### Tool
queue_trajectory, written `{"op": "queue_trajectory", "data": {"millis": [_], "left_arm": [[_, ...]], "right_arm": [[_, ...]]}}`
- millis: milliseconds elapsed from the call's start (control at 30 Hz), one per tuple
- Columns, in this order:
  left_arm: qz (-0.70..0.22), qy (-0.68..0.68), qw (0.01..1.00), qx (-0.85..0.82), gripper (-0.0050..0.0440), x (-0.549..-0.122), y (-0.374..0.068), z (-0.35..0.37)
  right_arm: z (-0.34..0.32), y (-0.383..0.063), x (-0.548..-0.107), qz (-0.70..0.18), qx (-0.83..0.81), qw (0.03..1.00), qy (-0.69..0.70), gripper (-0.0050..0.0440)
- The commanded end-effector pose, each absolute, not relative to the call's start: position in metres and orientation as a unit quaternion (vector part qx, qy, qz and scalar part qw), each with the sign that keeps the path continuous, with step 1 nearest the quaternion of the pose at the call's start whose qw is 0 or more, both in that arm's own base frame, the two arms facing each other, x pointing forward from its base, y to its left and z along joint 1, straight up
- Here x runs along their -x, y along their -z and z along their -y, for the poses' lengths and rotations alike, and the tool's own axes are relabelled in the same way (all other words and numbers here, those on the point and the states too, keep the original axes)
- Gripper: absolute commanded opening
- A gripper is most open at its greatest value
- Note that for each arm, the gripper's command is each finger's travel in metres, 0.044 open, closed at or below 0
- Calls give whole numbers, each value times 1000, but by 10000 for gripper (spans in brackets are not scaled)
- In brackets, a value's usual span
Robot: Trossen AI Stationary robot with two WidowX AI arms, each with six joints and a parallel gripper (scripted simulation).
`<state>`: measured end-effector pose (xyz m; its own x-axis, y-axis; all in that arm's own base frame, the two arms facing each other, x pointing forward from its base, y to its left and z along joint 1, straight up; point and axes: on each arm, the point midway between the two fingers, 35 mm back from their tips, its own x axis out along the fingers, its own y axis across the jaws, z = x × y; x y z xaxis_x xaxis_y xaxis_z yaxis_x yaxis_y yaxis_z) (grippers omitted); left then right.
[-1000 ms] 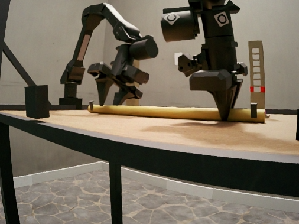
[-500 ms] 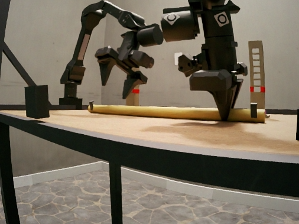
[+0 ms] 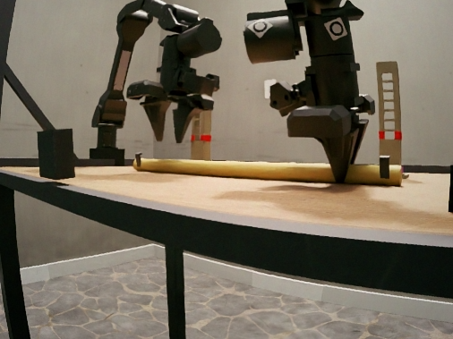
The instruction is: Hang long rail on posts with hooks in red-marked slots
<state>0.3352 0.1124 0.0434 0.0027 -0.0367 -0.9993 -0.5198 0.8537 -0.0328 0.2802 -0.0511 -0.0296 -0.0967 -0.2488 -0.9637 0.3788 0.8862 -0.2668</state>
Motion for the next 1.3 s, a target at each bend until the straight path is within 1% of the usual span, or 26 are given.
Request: {"op": "queue_trajectory", "data": {"millis": [0, 333, 500, 1267], "left_arm": [[-689, -247, 666, 143, 225, -348, -41, -101], [-693, -276, 659, 90, 225, -358, -30, -84], [-694, -277, 659, 91, 225, -358, -29, -88], [-701, -274, 652, 88, 225, -348, 4, -94]], "right_arm": [[52, 24, -285, -694, -48, 679, 234, -50], [52, 24, -285, -694, -48, 679, 234, -50], [52, 24, -285, -694, -48, 679, 234, -50], [52, 24, -285, -694, -48, 679, 234, -50]]}}
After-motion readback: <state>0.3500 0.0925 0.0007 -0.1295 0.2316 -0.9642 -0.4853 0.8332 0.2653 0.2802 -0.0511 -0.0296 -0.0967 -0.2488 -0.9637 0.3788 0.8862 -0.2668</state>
